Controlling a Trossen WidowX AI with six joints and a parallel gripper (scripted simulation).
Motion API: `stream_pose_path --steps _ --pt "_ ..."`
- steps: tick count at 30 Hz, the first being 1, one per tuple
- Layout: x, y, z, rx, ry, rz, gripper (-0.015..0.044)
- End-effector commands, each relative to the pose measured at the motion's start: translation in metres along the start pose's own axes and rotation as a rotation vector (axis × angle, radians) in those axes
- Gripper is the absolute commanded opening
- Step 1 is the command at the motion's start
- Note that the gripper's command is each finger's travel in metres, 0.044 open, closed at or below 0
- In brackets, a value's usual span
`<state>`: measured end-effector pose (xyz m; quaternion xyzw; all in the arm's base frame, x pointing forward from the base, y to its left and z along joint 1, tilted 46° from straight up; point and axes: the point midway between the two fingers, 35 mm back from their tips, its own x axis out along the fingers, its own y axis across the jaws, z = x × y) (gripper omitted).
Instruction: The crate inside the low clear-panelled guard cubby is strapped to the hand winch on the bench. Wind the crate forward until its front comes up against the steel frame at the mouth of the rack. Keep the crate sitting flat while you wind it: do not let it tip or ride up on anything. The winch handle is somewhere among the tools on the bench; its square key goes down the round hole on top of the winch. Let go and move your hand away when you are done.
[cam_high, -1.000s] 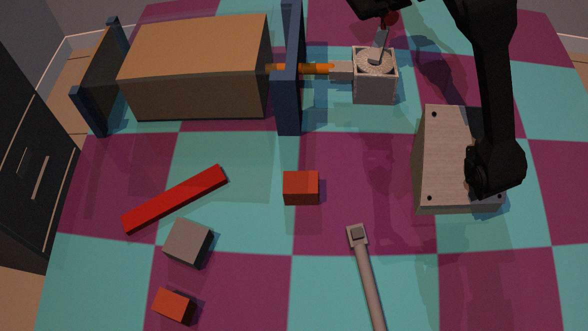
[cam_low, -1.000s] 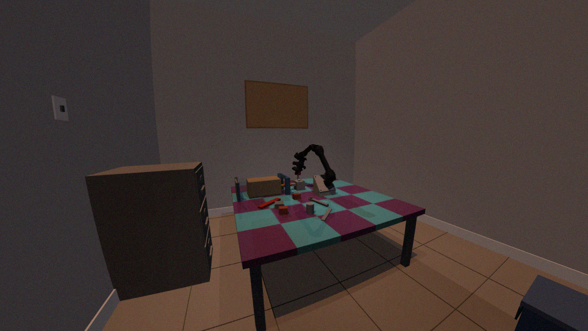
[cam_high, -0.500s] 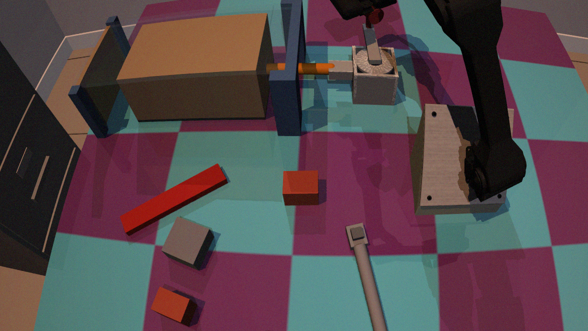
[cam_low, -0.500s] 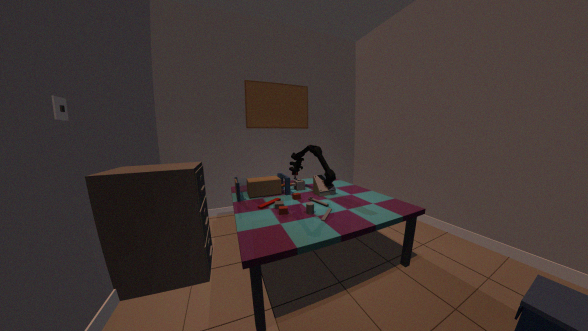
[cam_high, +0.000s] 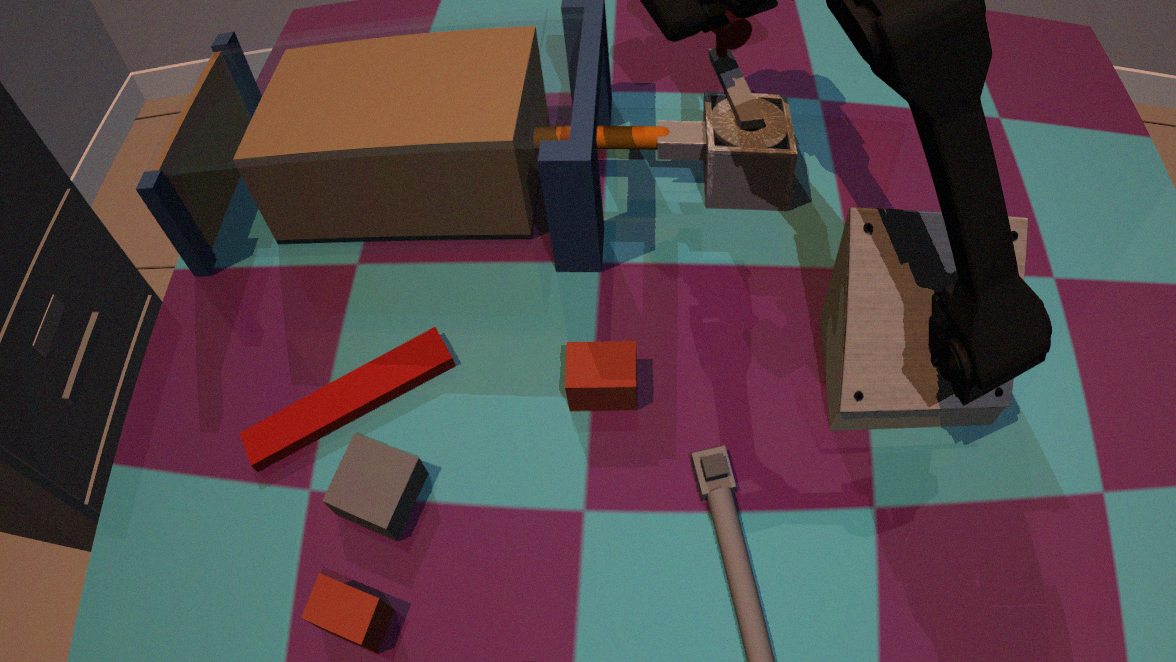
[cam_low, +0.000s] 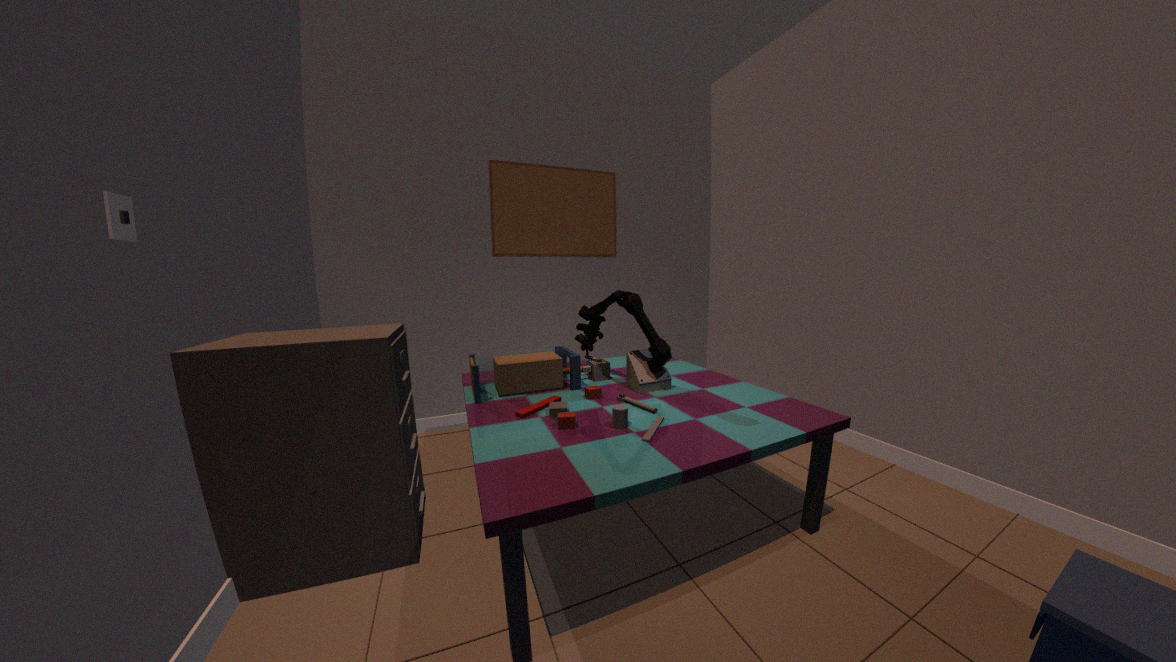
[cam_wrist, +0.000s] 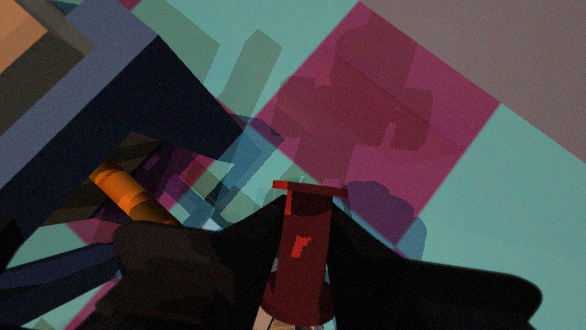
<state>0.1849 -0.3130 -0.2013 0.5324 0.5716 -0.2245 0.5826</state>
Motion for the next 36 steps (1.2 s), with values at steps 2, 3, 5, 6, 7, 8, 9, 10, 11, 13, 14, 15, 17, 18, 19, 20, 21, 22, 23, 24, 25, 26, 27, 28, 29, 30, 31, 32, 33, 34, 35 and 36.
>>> stream_pose_path --steps 2,3,5,6,7,8,9,10,11,13,14,15,17,18,19,20,21,22,23,24,25,26,27,28,29,30,31,32,33,34,35,36 --pt "0.003 0.029 0.002 -0.028 0.006 0.044 0.0000" --pt "0.003 0.031 0.002 -0.028 0.006 0.045 0.0000" --pt "0.003 0.034 0.002 -0.028 0.006 0.045 0.0000" --pt "0.003 0.035 0.002 -0.028 0.006 0.045 0.0000" --pt "0.003 0.037 0.002 -0.028 0.006 0.045 0.0000" --pt "0.003 0.039 0.002 -0.028 0.006 0.045 0.0000" --pt "0.003 0.041 0.002 -0.028 0.006 0.045 0.0000" --pt "0.003 0.042 0.001 -0.028 0.006 0.045 0.0000" --pt "0.003 0.044 0.001 -0.028 0.006 0.046 0.0000" --pt "0.002 0.047 0.001 -0.028 0.006 0.046 0.0000" --pt "0.002 0.048 0.001 -0.028 0.006 0.046 0.0000" --pt "0.002 0.050 0.000 -0.028 0.006 0.046 0.0000" --pt "0.002 0.054 0.000 -0.028 0.007 0.046 0.0000" --pt "0.002 0.055 0.000 -0.028 0.007 0.046 0.0000" --pt "0.001 0.057 -0.001 -0.028 0.007 0.047 0.0000" --pt "0.001 0.058 -0.001 -0.028 0.007 0.047 0.0000" --pt "0.001 0.060 -0.002 -0.028 0.007 0.047 0.0000" --pt "0.001 0.061 -0.002 -0.028 0.007 0.047 0.0000" --pt "0.001 0.063 -0.002 -0.028 0.007 0.047 0.0000" --pt "0.000 0.064 -0.003 -0.028 0.007 0.047 0.0000" --pt "0.000 0.066 -0.003 -0.028 0.007 0.047 0.0000" --pt "0.000 0.068 -0.004 -0.028 0.007 0.047 0.0000" --pt "0.000 0.069 -0.004 -0.028 0.007 0.048 0.0000" --pt "-0.001 0.071 -0.005 -0.028 0.008 0.048 0.0000" --pt "-0.001 0.072 -0.006 -0.028 0.008 0.048 0.0000" --pt "-0.001 0.074 -0.006 -0.028 0.008 0.048 0.0000" --pt "-0.002 0.075 -0.007 -0.028 0.008 0.048 0.0000" --pt "-0.002 0.077 -0.007 -0.028 0.008 0.048 0.0000" --pt "-0.002 0.078 -0.008 -0.028 0.008 0.048 0.0000" --pt "-0.002 0.080 -0.009 -0.028 0.008 0.048 0.0000" --pt "-0.003 0.081 -0.009 -0.028 0.008 0.048 0.0000" --pt "-0.003 0.082 -0.010 -0.028 0.008 0.049 0.0000"
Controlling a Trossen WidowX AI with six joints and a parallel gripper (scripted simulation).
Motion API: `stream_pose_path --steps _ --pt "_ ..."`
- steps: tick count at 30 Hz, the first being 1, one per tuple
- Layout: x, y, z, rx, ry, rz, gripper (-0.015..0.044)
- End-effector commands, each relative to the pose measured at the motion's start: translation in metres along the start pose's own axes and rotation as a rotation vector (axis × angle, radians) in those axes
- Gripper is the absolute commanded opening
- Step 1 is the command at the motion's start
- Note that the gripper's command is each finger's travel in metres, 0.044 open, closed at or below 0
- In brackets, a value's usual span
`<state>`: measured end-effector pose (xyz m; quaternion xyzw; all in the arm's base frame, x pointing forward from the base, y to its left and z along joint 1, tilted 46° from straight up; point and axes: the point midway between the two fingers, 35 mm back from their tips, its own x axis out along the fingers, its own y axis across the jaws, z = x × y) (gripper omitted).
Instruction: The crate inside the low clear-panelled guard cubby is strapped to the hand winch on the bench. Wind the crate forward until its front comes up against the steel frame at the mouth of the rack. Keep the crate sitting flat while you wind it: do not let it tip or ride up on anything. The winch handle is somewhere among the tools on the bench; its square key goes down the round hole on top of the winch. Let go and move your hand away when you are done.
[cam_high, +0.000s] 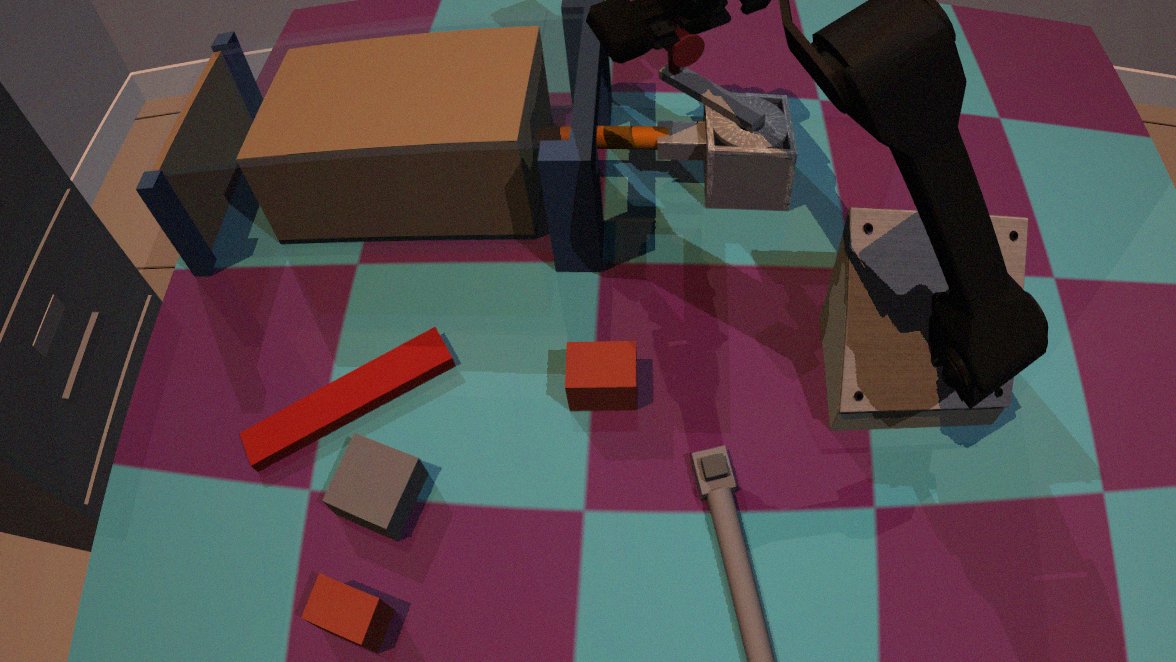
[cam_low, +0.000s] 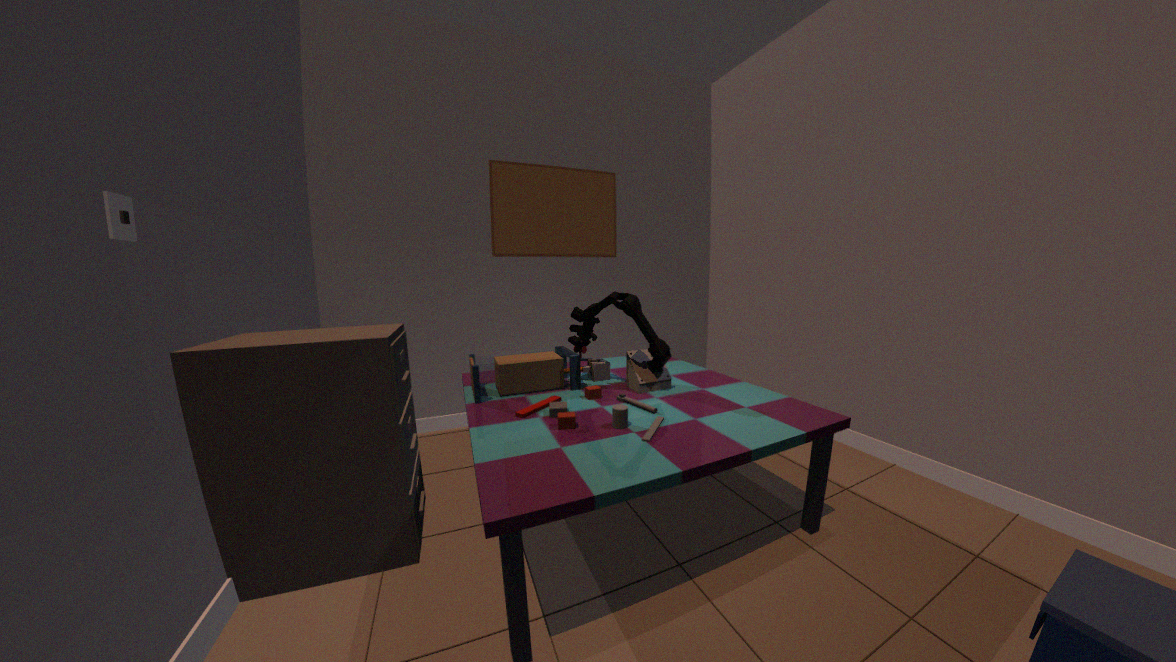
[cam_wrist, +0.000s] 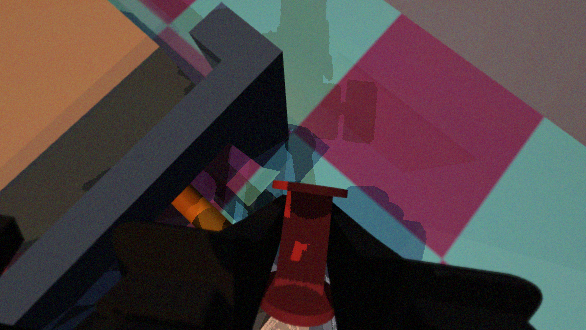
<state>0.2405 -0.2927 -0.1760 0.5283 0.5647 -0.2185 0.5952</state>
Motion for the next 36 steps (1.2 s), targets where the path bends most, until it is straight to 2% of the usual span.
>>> stream_pose_path --steps 1,36 --pt "-0.001 0.020 -0.011 -0.005 0.026 0.034 0.0000" --pt "-0.019 0.059 -0.046 -0.004 0.030 0.036 0.0000"
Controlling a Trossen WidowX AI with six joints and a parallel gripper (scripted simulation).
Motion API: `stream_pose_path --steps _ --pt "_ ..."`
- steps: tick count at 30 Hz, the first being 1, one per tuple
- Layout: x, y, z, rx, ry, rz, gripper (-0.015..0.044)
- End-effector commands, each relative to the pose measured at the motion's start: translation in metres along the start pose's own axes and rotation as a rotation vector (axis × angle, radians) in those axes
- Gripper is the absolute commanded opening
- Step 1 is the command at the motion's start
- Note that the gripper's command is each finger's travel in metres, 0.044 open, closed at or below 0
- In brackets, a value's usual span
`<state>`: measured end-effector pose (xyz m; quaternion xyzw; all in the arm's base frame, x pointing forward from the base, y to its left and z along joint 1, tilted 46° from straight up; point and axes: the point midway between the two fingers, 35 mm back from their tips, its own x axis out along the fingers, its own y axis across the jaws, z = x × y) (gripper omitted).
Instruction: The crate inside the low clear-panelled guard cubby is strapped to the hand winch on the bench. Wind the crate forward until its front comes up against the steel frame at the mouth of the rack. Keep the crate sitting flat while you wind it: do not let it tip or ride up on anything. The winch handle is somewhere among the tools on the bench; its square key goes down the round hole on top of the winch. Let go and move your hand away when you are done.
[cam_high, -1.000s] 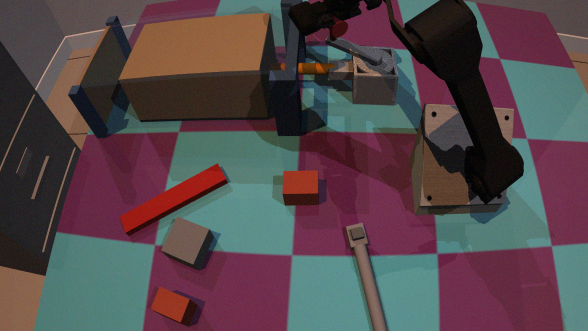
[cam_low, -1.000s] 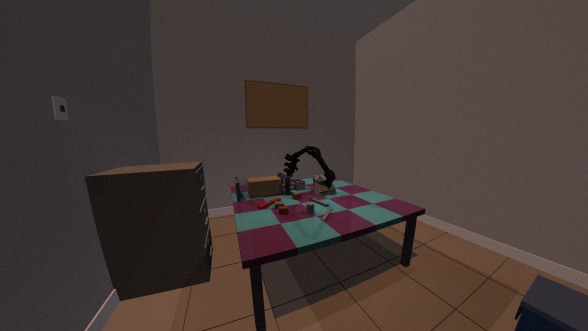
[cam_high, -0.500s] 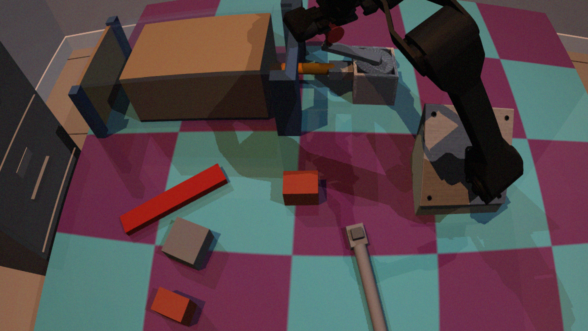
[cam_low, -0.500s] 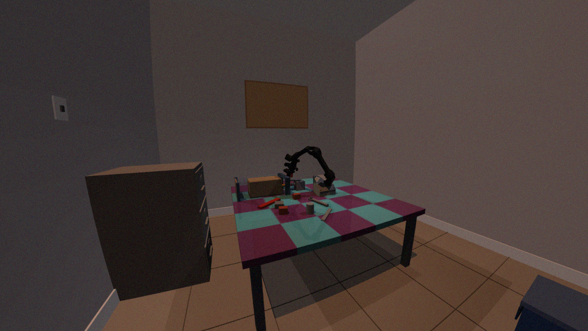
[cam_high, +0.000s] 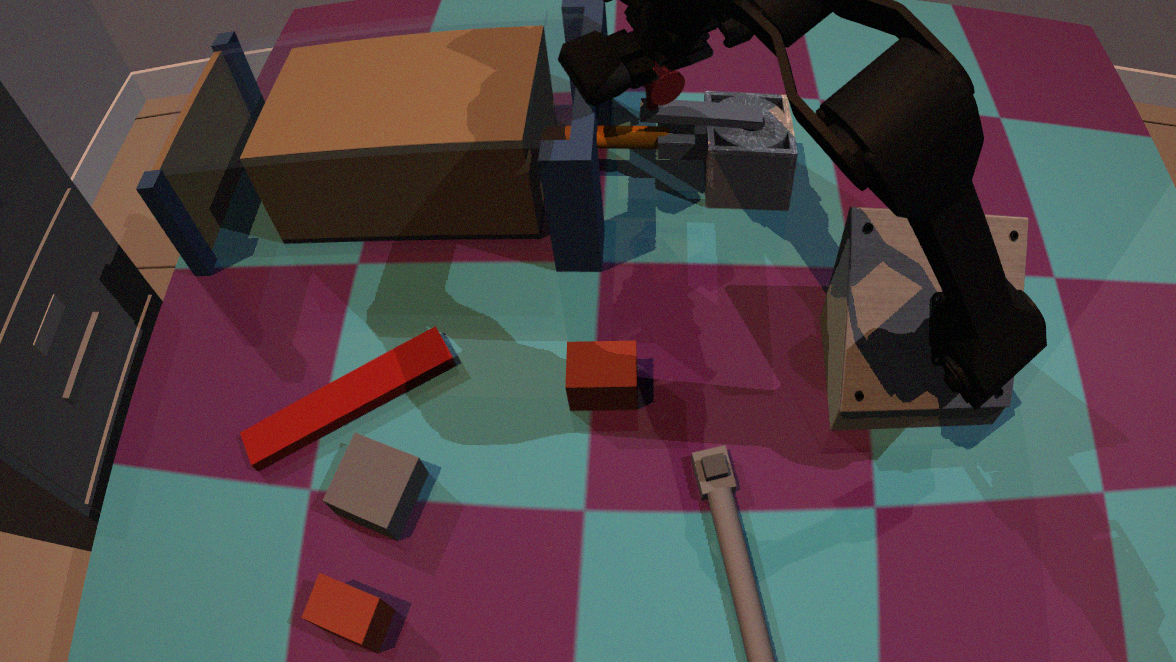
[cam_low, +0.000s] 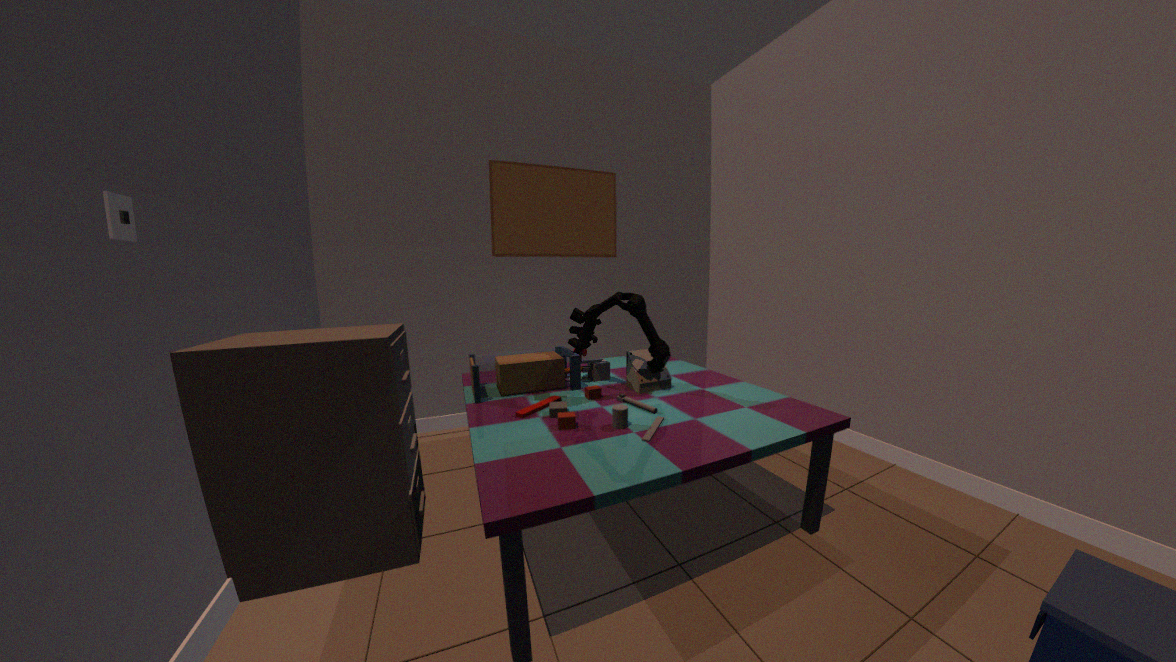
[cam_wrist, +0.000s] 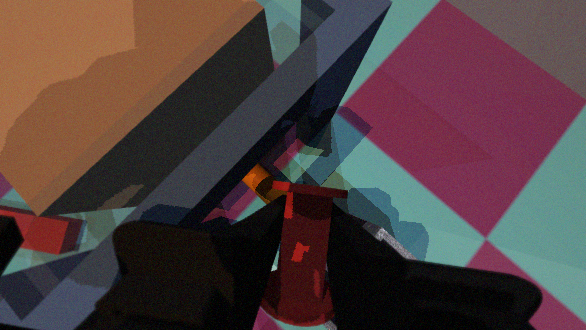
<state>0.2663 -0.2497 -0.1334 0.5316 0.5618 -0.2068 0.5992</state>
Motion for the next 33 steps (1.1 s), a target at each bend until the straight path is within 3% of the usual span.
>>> stream_pose_path --steps 1,33 --pt "-0.002 0.007 -0.013 0.009 0.024 0.014 0.0000" --pt "-0.024 0.019 -0.058 0.010 0.028 0.014 0.0000"
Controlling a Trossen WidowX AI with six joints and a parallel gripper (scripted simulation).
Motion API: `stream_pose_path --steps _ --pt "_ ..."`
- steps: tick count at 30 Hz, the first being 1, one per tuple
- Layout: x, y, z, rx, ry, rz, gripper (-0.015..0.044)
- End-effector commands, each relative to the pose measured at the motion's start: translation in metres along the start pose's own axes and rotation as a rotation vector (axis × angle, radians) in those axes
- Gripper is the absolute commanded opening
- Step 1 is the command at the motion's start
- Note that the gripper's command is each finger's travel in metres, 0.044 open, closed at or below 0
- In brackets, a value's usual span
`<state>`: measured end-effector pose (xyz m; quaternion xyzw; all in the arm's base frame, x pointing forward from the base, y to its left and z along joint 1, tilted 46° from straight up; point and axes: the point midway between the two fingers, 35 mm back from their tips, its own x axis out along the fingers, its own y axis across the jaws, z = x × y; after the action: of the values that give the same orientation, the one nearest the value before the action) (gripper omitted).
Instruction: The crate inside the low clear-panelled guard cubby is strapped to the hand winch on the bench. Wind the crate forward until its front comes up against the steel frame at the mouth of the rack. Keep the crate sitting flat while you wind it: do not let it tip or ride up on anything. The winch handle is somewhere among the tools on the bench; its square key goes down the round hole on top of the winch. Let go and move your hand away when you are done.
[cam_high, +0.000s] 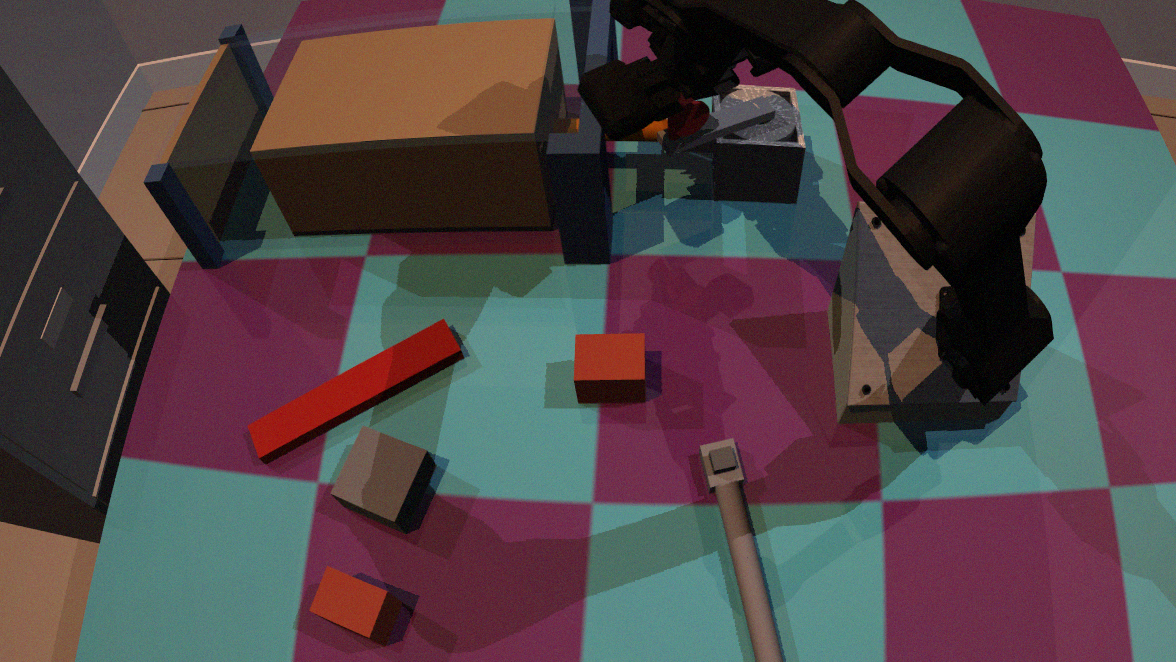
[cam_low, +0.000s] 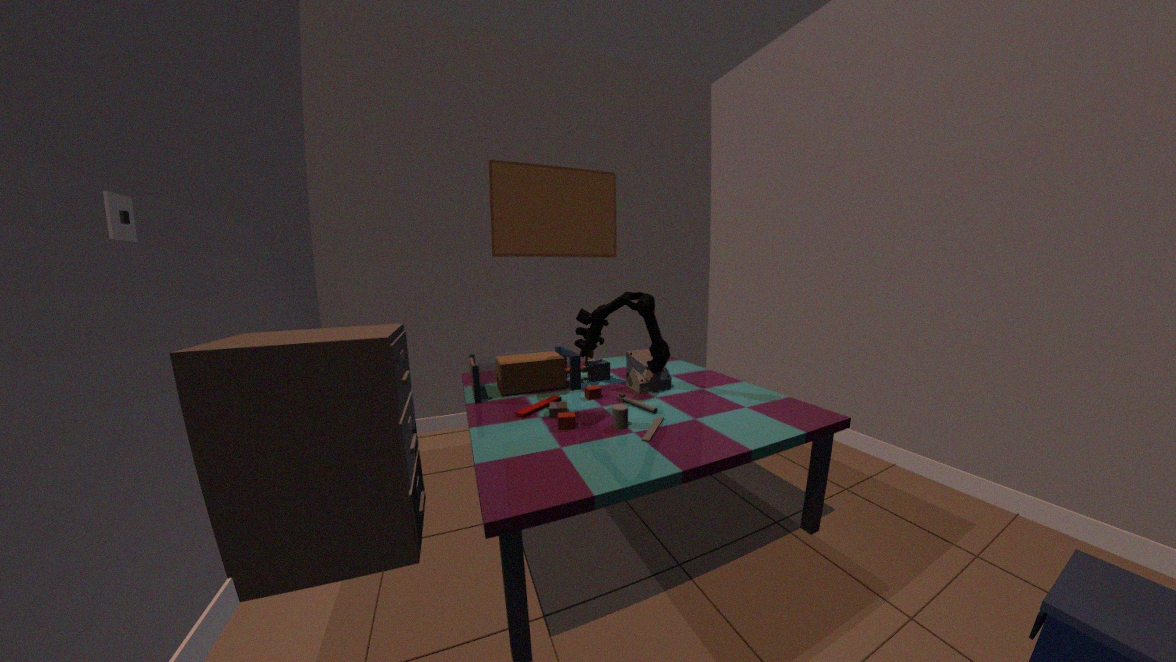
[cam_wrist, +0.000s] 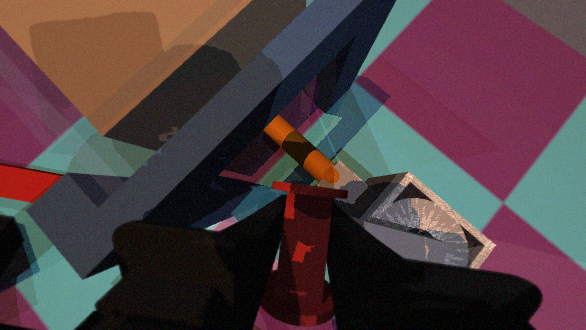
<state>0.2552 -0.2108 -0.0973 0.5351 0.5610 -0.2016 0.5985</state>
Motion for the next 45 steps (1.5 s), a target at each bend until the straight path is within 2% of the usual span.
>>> stream_pose_path --steps 1,45 --pt "-0.003 0.000 -0.013 0.011 0.021 0.003 0.0000" --pt "-0.031 -0.027 -0.071 0.013 0.025 0.000 0.0000"
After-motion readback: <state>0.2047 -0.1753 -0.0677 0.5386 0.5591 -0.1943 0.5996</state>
